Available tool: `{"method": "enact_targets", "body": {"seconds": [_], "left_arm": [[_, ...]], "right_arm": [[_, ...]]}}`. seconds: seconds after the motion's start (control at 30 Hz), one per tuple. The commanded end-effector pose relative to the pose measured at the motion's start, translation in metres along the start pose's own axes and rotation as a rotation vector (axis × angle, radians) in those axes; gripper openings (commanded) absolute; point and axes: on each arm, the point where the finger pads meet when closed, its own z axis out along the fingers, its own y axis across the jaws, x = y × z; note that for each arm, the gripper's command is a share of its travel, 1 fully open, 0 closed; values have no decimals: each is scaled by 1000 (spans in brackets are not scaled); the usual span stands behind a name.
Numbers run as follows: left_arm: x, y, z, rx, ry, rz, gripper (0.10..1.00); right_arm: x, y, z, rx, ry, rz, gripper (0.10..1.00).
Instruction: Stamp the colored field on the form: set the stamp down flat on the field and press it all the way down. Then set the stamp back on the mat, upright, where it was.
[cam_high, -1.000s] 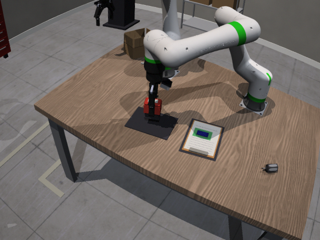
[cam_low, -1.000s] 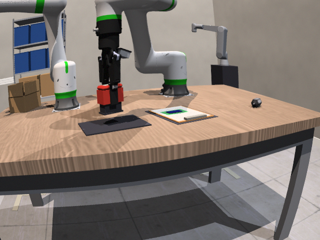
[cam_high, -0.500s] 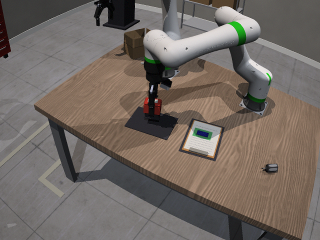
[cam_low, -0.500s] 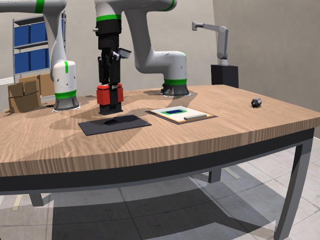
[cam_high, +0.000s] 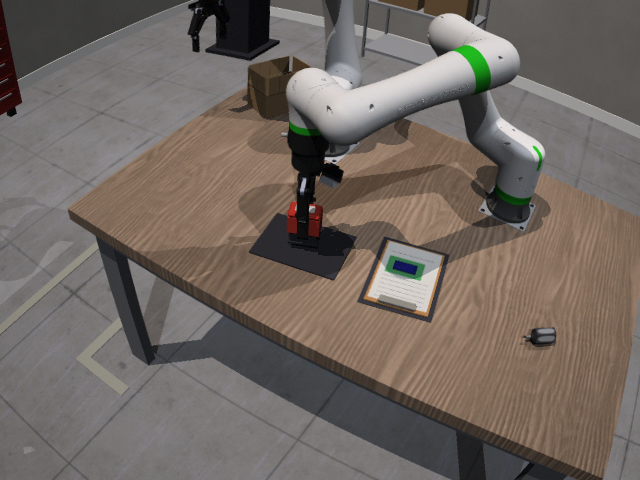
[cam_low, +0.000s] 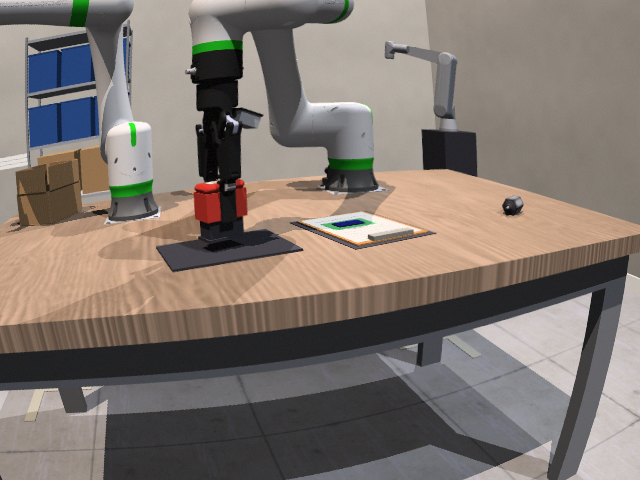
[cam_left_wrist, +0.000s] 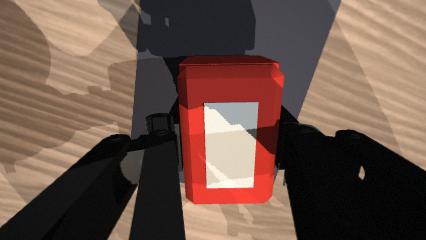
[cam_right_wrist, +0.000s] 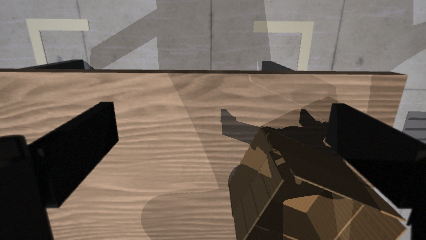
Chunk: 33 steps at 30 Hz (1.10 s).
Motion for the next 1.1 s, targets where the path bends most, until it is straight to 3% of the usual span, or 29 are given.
{"method": "enact_targets", "body": {"seconds": [0.0, 0.63, 0.67, 1.07], "left_arm": [[-1, 0, 5, -1, -3, 0, 283], [-1, 0, 16, -1, -3, 0, 283], [-1, 0, 16, -1, -3, 0, 589], [-1, 0, 16, -1, -3, 0, 589]], "right_arm": [[0, 0, -1, 0, 2, 0, 1000], [0, 0, -1, 0, 2, 0, 1000], [0, 0, -1, 0, 2, 0, 1000], [0, 0, -1, 0, 2, 0, 1000]]}}
